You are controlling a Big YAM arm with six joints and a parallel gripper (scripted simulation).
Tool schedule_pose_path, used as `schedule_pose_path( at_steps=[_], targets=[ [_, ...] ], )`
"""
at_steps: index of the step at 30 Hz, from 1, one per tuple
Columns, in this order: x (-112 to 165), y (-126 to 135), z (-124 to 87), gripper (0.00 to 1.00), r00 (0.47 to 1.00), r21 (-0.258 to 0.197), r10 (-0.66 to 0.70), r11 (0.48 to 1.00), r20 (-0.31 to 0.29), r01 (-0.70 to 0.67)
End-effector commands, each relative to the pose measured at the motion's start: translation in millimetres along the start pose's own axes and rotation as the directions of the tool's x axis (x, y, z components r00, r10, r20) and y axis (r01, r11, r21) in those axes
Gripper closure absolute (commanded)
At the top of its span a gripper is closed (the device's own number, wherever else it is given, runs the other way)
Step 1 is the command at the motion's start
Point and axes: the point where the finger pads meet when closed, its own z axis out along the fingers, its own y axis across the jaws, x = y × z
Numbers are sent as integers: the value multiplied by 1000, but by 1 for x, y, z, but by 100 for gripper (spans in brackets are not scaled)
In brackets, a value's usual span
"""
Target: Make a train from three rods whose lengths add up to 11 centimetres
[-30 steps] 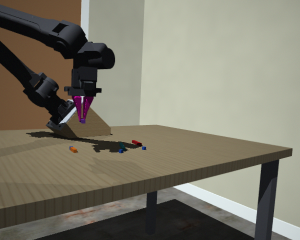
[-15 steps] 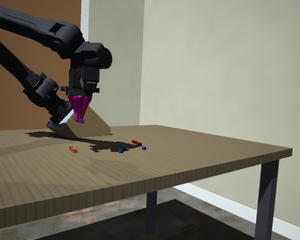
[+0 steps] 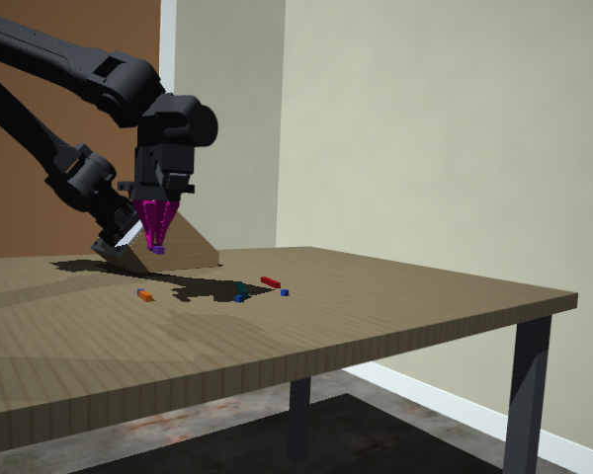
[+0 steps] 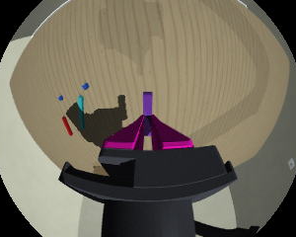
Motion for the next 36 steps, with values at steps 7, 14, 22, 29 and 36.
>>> schedule_pose_path(
  at_steps=[7, 14, 22, 29, 36],
  targets=[
    [-3, 1, 43, 96, 1000, 3, -12, 1000, -3, 12],
    [-3, 0, 63, 96, 1000, 3, -13, 1000, -3, 13],
    [-8, -1, 76, 96, 1000, 2, -5, 1000, 3, 5],
    [-11, 3, 71, 96, 1000, -1, -13, 1000, 18, 13],
    [-11, 3, 71, 96, 1000, -1, -11, 1000, 18, 11]
  ],
)
